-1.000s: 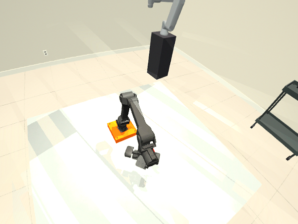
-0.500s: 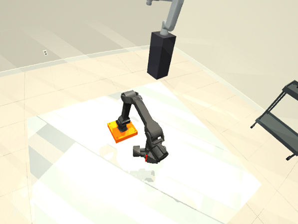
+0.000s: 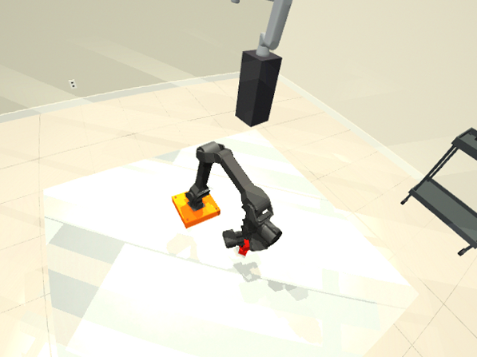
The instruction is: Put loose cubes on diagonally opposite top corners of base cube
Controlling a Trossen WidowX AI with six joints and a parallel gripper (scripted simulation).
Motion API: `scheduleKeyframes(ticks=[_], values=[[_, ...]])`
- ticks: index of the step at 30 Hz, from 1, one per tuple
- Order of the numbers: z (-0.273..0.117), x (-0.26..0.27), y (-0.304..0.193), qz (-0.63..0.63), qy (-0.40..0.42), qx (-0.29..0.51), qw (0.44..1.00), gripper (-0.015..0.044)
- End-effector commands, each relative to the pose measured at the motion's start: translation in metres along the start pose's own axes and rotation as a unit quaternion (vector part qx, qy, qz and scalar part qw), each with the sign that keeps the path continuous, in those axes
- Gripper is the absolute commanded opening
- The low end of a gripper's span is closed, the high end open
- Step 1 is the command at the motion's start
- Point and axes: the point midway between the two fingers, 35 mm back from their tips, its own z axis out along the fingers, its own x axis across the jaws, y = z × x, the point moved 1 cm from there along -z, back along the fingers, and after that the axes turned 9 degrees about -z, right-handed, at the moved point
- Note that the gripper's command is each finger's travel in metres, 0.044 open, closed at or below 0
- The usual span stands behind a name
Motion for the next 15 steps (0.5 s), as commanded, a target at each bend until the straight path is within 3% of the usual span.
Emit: scheduleKeyframes(ticks=[1,15], values=[[0.002,0.012,-0.006,-0.034,0.003,0.003,0.999,0.0105],[0.029,0.016,-0.009,-0.048,0.003,0.003,0.999,0.0105]])
